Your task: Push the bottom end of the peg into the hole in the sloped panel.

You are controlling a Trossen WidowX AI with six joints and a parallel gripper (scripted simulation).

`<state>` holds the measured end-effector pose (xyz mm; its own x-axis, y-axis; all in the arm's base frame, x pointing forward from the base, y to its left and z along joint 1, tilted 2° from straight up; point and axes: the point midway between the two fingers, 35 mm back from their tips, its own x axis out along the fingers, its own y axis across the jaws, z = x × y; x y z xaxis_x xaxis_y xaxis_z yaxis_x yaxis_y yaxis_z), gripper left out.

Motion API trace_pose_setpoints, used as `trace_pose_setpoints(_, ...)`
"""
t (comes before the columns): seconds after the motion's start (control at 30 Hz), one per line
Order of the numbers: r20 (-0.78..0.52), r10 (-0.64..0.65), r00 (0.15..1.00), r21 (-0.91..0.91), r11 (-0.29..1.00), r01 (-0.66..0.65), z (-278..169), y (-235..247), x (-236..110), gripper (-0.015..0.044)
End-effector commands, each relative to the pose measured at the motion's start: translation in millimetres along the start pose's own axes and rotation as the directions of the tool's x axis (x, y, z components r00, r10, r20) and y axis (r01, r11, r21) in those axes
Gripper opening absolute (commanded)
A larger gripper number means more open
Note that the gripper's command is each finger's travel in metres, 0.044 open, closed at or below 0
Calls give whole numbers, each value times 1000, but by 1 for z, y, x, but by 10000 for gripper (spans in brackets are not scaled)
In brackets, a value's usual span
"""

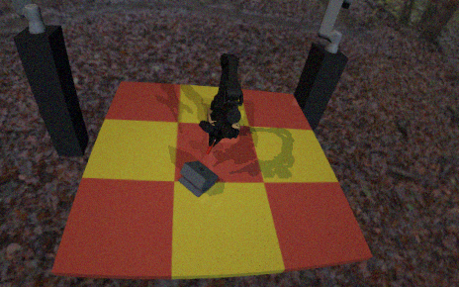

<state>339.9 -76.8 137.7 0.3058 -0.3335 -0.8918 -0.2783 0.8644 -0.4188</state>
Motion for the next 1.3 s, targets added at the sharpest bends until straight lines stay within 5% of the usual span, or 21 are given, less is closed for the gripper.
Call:
trace_pose_setpoints(0.0,3,-8,1000,-14,1000,8,1,1,3,0)
trace_pose_setpoints(1.27,38,-46,998,-68,997,48,12,4,55,0)
